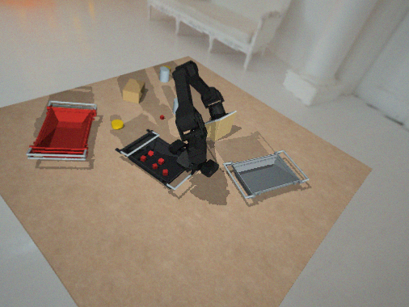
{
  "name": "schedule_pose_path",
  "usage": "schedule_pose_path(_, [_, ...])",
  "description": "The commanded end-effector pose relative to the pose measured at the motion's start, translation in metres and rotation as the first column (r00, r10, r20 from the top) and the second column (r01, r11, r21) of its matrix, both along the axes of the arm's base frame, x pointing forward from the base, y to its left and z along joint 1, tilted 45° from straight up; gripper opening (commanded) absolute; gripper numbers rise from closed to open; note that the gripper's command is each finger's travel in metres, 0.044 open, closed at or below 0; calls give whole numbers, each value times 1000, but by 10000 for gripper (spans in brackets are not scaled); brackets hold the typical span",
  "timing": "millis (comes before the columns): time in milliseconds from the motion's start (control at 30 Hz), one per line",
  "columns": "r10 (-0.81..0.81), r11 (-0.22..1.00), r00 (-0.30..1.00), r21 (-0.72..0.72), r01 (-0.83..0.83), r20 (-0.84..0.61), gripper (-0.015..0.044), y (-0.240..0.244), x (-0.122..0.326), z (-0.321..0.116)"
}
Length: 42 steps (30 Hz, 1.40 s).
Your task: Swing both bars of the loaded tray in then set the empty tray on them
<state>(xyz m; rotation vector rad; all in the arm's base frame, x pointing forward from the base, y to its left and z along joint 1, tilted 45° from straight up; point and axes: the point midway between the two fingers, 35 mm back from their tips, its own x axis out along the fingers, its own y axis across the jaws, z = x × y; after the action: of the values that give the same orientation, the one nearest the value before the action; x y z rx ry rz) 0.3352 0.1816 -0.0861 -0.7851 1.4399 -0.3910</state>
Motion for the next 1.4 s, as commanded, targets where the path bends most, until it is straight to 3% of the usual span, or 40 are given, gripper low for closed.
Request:
schedule_pose_path(0, [-1,1000,1000,-11,1,-11,82,-15,1,-13])
schedule_pose_path(300, [-1,1000,1000,-13,1,-10,82,-32,2,-29])
schedule_pose_path(833, [-1,1000,1000,-14,1,-11,82,-34,7,22])
schedule_pose_path(1200, [-1,1000,1000,-18,1,-11,82,-73,17,32])
schedule_pose_path(1367, [-1,1000,1000,-17,1,-11,82,-66,17,38])
